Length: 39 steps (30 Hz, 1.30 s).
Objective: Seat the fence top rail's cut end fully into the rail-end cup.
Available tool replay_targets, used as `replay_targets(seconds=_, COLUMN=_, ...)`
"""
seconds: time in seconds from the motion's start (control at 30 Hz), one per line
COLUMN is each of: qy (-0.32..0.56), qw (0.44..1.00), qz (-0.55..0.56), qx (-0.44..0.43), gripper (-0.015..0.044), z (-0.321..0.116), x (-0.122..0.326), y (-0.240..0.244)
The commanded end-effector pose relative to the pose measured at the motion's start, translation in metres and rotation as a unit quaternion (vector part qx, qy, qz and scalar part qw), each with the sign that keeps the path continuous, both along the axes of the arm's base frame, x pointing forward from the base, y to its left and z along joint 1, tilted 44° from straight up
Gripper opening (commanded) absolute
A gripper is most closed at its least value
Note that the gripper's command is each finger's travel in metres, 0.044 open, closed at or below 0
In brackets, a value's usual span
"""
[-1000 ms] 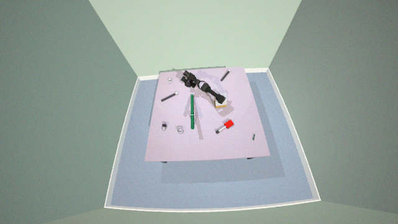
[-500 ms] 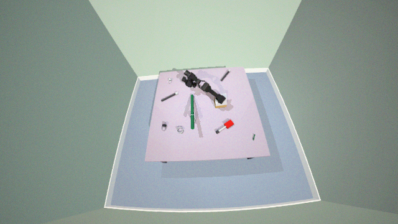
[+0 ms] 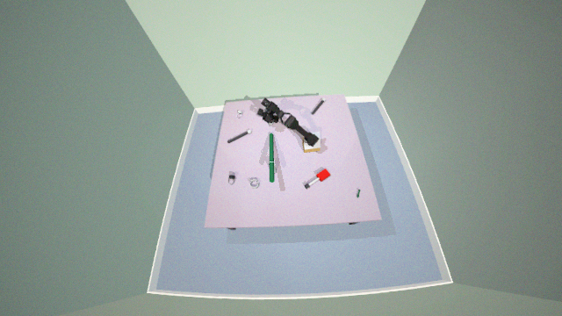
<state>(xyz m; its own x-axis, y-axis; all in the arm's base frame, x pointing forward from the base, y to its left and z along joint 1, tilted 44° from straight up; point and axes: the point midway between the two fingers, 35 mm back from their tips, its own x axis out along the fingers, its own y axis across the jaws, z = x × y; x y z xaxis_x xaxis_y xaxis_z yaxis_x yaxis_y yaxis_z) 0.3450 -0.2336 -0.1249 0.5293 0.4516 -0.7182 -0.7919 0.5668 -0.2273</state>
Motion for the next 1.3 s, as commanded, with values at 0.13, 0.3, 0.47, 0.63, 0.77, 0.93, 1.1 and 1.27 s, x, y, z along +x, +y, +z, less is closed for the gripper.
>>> replay_targets(seconds=0.13, qy=-0.017, qw=1.0, qz=0.019, qx=-0.002, gripper=0.0, z=0.0, x=-0.006, y=0.001)
replay_targets(seconds=0.3, qy=-0.03, qw=0.999, qz=0.034, qx=-0.003, gripper=0.0, z=0.0, x=-0.01, y=0.002)
replay_targets(seconds=0.47, qy=-0.04, qw=0.998, qz=0.044, qx=-0.004, gripper=0.0, z=0.001, x=-0.013, y=0.002)
replay_targets(seconds=0.63, qy=-0.048, qw=0.997, qz=0.054, qx=-0.005, gripper=0.0, z=0.001, x=-0.015, y=0.002)
replay_targets(seconds=0.77, qy=-0.062, qw=0.996, qz=0.069, qx=-0.006, gripper=0.0, z=0.001, x=-0.019, y=0.003)
replay_targets(seconds=0.93, qy=-0.065, qw=0.995, qz=0.073, qx=-0.007, gripper=0.0, z=0.001, x=-0.02, y=0.003)
replay_targets(seconds=1.1, qy=-0.082, qw=0.992, qz=0.091, qx=-0.009, gripper=0.0, z=0.001, x=-0.024, y=0.003)
replay_targets(seconds=1.27, qy=-0.086, qw=0.992, qz=0.095, qx=-0.009, gripper=0.0, z=0.001, x=-0.026, y=0.003)
